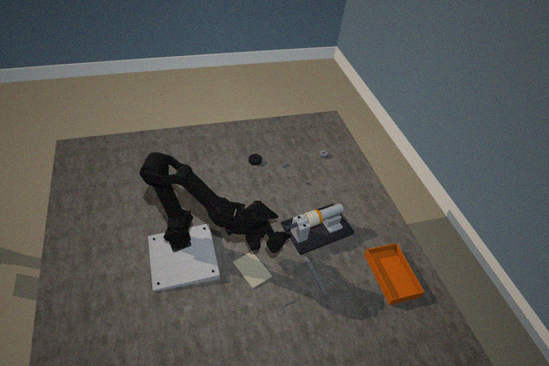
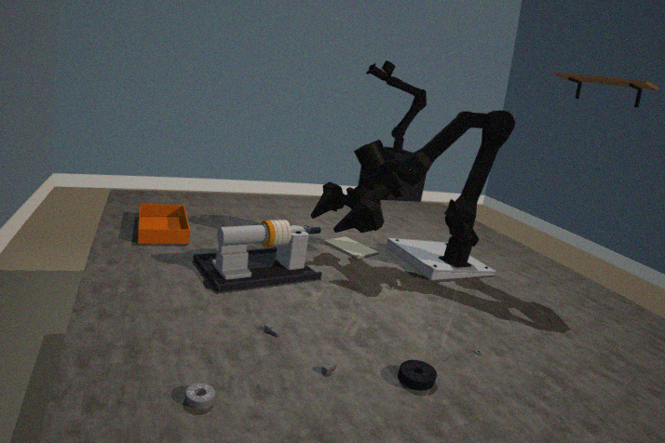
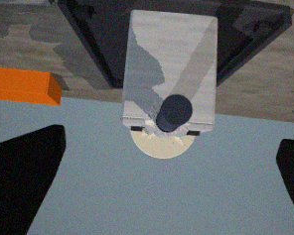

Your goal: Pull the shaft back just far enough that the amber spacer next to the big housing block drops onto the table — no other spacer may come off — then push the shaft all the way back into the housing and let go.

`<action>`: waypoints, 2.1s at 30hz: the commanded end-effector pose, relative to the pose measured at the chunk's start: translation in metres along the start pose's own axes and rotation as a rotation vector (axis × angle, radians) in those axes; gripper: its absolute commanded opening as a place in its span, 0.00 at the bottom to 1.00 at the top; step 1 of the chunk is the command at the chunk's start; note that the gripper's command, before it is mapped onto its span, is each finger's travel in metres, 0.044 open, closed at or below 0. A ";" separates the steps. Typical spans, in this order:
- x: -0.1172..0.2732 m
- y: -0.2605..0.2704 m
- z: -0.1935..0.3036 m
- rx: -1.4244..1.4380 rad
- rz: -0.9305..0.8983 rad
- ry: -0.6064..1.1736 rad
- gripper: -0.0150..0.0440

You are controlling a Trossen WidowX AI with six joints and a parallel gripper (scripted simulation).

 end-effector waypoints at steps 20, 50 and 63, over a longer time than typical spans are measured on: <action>0.000 -0.001 -0.002 -0.016 -0.002 -0.006 1.00; 0.003 0.000 -0.004 -0.016 -0.002 -0.007 1.00; -0.012 0.000 -0.003 -0.016 -0.002 -0.006 1.00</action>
Point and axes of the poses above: the point midway between the two fingers, 35 mm back from their tips, its own x axis back along the fingers, its own y axis across the jaws, z = x × y, the point moved 5 cm from there along x, back along the fingers, and after that the axes turned 14 degrees about -x, right-handed, at the moved point
